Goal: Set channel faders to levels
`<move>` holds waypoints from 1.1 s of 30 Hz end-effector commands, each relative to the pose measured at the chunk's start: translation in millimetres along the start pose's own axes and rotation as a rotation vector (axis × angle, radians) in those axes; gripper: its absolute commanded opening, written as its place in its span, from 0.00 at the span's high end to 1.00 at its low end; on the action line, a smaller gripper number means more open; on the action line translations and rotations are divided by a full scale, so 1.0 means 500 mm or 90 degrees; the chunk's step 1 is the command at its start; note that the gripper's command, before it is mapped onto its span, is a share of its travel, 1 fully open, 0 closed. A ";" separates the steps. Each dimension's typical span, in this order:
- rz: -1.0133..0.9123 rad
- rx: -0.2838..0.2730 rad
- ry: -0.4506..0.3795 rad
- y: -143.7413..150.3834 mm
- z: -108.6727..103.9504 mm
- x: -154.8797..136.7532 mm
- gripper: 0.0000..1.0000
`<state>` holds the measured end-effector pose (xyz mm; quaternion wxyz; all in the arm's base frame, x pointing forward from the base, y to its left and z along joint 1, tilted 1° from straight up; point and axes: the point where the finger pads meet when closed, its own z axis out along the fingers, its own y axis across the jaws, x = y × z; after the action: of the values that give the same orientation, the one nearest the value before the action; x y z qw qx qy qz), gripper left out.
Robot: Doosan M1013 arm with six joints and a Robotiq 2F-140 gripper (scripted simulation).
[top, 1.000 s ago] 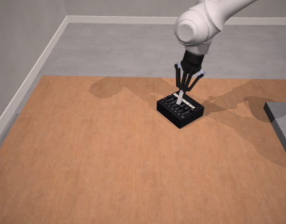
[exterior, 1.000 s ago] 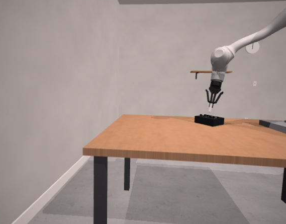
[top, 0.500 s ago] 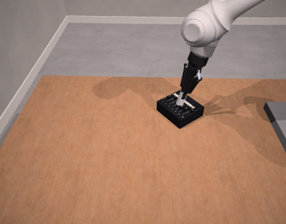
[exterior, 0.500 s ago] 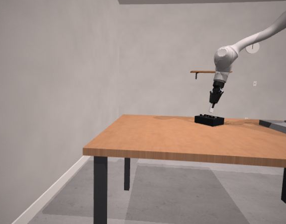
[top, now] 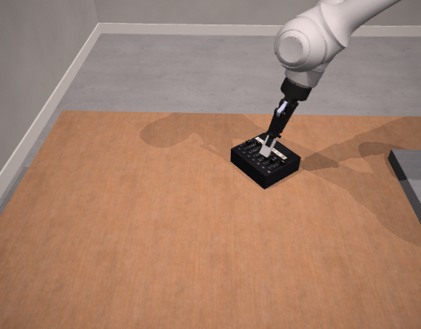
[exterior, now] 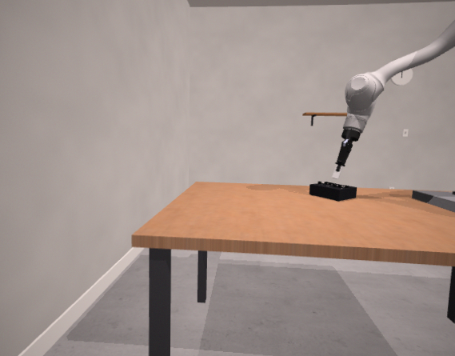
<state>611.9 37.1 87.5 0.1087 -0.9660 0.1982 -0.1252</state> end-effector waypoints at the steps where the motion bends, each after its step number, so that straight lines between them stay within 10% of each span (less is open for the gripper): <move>1: 0.173 -0.037 0.010 -0.002 0.000 -0.002 1.00; 20: 0.745 -0.068 0.027 -0.004 0.000 -0.004 1.00; 33: 1.177 -0.220 0.072 -0.004 0.000 -0.004 1.00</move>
<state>610.5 38.5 87.7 0.0751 -0.5033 0.8608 0.0016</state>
